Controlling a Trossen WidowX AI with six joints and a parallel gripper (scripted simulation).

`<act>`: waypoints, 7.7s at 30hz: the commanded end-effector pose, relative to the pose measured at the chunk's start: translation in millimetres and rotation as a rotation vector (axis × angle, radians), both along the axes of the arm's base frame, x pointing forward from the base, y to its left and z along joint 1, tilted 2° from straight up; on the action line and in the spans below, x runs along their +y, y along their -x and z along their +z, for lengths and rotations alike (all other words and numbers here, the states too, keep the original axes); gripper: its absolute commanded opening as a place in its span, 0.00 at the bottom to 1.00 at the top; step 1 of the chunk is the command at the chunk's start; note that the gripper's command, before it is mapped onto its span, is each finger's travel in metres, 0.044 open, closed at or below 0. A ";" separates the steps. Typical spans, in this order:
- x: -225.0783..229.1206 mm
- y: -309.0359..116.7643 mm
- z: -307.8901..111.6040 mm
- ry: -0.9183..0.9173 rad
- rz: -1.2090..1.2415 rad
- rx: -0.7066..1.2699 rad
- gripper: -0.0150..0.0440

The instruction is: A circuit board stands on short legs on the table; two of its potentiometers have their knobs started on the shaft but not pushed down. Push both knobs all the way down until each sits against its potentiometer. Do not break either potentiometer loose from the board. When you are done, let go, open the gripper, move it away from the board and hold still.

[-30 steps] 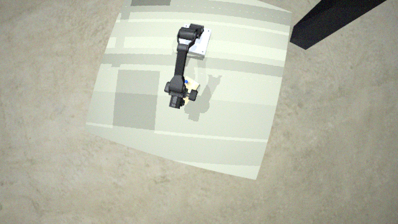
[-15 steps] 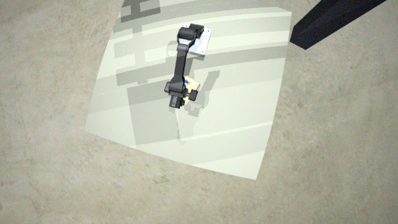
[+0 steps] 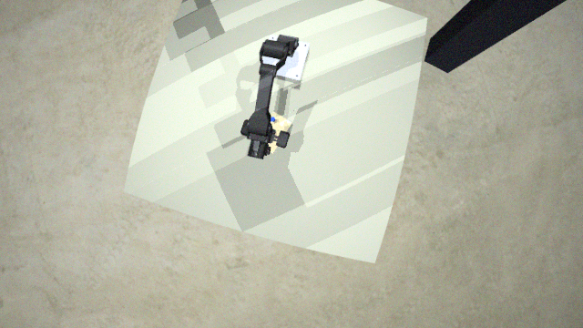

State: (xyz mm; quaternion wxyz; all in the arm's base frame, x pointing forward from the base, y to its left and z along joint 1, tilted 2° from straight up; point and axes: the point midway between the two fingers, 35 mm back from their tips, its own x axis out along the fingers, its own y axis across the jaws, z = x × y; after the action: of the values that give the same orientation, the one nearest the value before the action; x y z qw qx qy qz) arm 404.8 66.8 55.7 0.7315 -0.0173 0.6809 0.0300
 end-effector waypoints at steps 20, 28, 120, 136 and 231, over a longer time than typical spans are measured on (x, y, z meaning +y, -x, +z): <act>-0.1 -2.3 -13.2 0.004 0.004 0.005 0.25; 0.0 -2.4 -14.9 0.004 0.004 0.005 0.25; 0.1 -3.1 -26.9 0.004 0.004 0.005 0.25; 0.2 -3.3 -28.9 0.004 0.004 0.005 0.25; 0.3 -3.6 -33.9 0.004 0.004 0.005 0.25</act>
State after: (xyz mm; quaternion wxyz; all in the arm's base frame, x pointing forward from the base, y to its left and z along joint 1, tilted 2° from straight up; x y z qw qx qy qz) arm 403.9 66.7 45.3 0.7348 -0.0170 0.6774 0.0305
